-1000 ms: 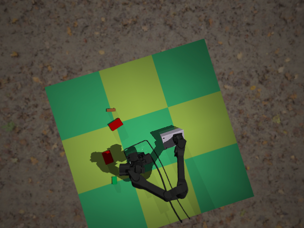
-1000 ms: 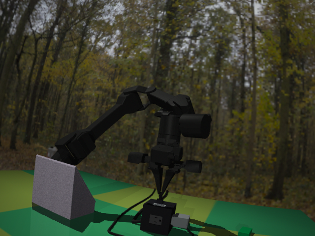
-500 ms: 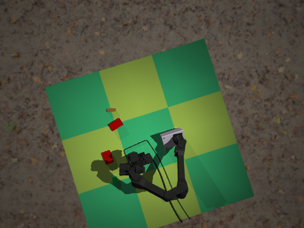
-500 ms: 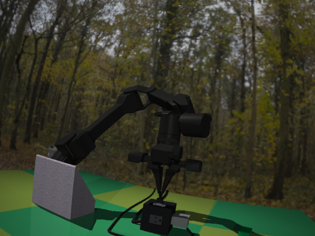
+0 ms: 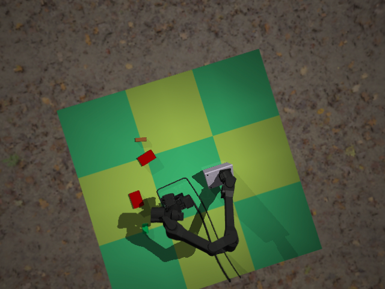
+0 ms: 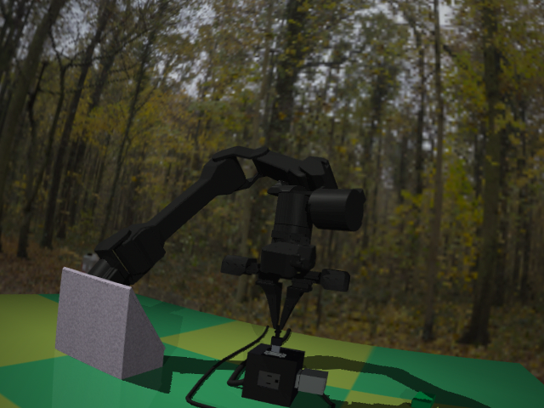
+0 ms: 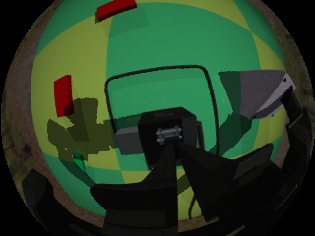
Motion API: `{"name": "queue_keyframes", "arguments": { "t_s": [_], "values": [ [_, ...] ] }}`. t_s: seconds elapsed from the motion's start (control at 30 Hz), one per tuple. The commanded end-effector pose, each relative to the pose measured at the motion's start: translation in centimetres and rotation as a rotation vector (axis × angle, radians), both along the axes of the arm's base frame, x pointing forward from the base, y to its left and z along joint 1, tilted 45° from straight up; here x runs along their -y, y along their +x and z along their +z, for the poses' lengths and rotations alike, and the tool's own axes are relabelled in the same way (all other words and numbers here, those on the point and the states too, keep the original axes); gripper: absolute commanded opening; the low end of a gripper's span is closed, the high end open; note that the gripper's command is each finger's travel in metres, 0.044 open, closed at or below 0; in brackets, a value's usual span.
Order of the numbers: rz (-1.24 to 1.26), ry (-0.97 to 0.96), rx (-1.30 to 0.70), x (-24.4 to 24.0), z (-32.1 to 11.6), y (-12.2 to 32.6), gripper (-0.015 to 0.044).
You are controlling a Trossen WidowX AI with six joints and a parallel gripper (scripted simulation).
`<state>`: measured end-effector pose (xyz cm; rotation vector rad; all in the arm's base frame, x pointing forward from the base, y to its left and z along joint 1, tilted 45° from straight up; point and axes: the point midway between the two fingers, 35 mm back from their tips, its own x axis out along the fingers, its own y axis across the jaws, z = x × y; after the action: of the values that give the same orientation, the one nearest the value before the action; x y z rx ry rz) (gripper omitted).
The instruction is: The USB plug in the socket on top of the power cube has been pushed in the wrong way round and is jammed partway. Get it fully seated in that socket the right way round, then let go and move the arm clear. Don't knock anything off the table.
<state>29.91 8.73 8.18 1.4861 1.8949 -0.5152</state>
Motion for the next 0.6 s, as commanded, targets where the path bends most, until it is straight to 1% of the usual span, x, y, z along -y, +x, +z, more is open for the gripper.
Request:
{"name": "queue_keyframes", "arguments": {
  "t_s": [0.0,0.57],
  "values": [
    [0.003,-0.003,0.005,0.21,0.22,0.11,0.0],
    [0.003,-0.004,0.005,1.0,1.02,0.26,0.0]
  ]
}}
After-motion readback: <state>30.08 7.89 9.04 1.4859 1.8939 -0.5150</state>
